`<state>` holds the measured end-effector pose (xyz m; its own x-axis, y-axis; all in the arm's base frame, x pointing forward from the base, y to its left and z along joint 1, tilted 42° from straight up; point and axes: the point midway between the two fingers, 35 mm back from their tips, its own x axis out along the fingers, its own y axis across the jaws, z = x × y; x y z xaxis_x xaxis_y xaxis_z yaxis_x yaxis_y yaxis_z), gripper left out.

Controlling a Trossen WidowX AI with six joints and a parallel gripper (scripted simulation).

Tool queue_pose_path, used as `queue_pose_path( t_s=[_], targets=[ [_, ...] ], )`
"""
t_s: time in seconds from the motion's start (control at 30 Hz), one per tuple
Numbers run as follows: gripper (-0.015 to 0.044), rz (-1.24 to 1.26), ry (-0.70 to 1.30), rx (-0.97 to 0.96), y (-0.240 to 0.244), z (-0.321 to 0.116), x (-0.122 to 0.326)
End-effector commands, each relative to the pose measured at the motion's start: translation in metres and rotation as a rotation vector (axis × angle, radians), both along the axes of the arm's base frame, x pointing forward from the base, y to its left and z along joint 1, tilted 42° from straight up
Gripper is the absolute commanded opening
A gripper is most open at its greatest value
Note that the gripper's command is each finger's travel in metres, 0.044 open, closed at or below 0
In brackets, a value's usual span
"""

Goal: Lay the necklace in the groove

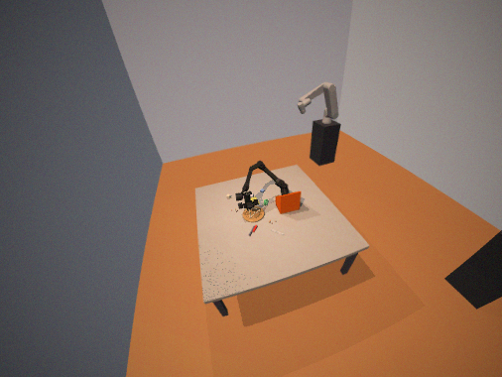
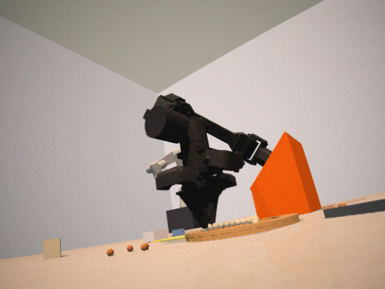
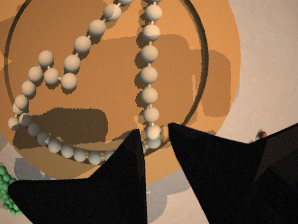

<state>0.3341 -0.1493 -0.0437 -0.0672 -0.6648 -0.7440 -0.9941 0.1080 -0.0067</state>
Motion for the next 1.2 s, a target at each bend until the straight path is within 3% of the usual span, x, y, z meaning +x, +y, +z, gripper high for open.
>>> queue_pose_path(
  t_s=[0.0, 1.17],
  targets=[
    [0.0, 0.0, -0.002, 0.0, 0.0, 0.0006, 0.0003],
    [0.0, 0.003, 0.005, 0.002, 0.0047, 0.0039, 0.0]
  ],
)
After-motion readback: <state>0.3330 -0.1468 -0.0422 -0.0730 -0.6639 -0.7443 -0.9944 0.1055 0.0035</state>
